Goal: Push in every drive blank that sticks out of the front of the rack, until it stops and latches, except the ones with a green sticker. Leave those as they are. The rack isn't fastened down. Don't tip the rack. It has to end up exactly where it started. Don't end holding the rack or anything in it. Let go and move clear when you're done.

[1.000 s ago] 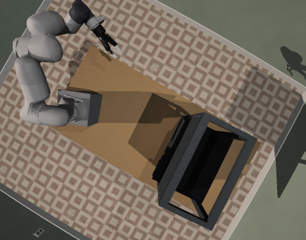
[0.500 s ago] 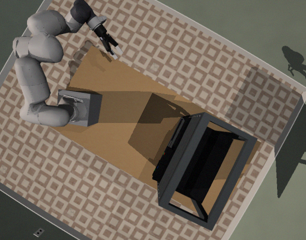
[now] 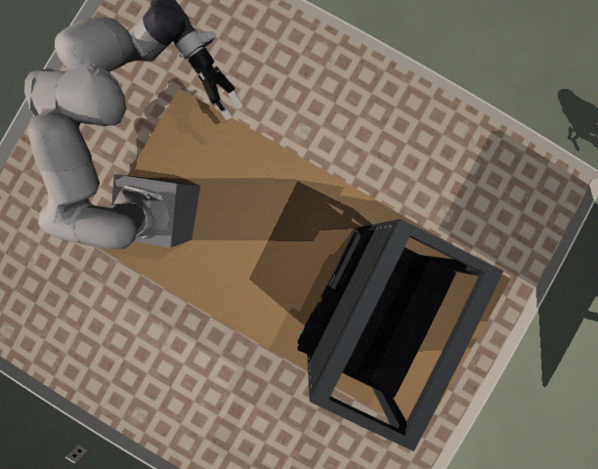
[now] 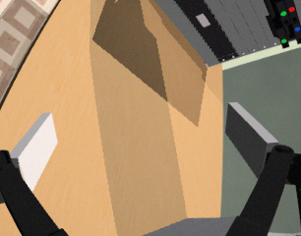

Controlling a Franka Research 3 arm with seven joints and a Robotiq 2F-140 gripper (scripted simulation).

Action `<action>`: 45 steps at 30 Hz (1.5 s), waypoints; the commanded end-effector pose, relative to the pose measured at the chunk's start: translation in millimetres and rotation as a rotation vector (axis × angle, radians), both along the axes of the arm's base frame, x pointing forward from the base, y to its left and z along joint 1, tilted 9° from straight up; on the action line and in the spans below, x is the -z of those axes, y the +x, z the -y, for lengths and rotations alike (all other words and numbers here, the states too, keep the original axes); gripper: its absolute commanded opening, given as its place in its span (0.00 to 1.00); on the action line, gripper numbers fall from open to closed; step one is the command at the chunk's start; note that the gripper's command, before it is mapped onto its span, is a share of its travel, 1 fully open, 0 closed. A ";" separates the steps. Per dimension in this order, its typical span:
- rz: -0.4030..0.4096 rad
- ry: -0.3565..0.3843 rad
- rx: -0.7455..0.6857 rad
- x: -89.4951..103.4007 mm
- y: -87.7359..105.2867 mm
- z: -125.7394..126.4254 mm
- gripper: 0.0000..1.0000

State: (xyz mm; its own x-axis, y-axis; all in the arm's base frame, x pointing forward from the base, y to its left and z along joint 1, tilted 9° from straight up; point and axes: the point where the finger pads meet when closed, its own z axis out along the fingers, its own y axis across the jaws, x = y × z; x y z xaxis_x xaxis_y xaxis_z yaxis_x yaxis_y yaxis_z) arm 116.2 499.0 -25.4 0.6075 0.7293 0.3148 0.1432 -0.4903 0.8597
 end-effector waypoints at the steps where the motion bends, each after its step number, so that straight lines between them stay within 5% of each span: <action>1: -0.014 -0.005 0.027 -4.0 4.8 5.6 1.00; 31: -0.158 0.077 0.341 -51.5 56.7 46.5 1.00; 45: -0.300 0.186 0.586 -82.7 82.9 75.3 1.00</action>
State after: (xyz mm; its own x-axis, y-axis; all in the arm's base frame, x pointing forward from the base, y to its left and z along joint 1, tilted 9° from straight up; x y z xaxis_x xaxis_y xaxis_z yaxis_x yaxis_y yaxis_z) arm 198.3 427.7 55.1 0.9479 0.2502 0.1974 0.0230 -0.6715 0.7406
